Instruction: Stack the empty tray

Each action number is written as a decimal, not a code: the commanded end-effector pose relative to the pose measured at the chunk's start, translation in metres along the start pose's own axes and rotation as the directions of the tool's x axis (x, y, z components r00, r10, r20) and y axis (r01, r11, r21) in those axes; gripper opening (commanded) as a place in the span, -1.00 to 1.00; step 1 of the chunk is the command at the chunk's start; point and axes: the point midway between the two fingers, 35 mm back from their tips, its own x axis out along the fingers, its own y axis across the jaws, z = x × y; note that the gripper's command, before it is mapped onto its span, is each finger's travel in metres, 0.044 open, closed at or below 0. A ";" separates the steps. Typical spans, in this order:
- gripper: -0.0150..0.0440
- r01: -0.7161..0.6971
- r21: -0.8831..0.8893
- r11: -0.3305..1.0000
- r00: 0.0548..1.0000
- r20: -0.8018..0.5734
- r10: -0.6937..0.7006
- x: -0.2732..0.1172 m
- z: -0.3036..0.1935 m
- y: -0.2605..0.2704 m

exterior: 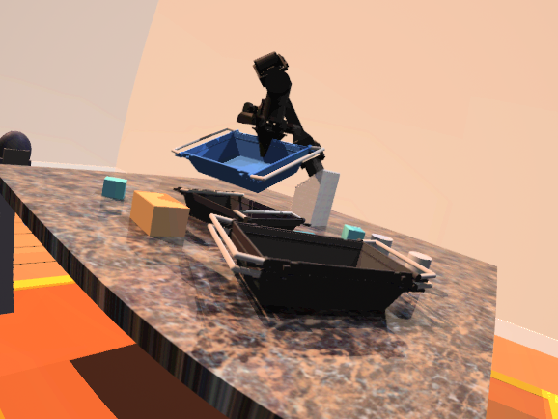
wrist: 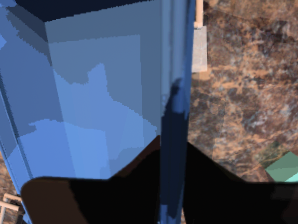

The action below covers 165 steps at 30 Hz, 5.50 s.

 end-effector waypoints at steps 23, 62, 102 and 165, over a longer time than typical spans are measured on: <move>-0.49 -0.027 -0.005 1.000 1.000 -0.002 0.027 -0.006 -0.004 0.004; -0.49 -0.027 -0.005 1.000 1.000 -0.001 0.027 0.043 -0.002 0.000; -0.49 -0.027 -0.005 1.000 1.000 0.001 0.027 0.076 -0.003 -0.020; -0.49 -0.026 -0.006 1.000 1.000 0.001 0.026 0.104 -0.004 -0.028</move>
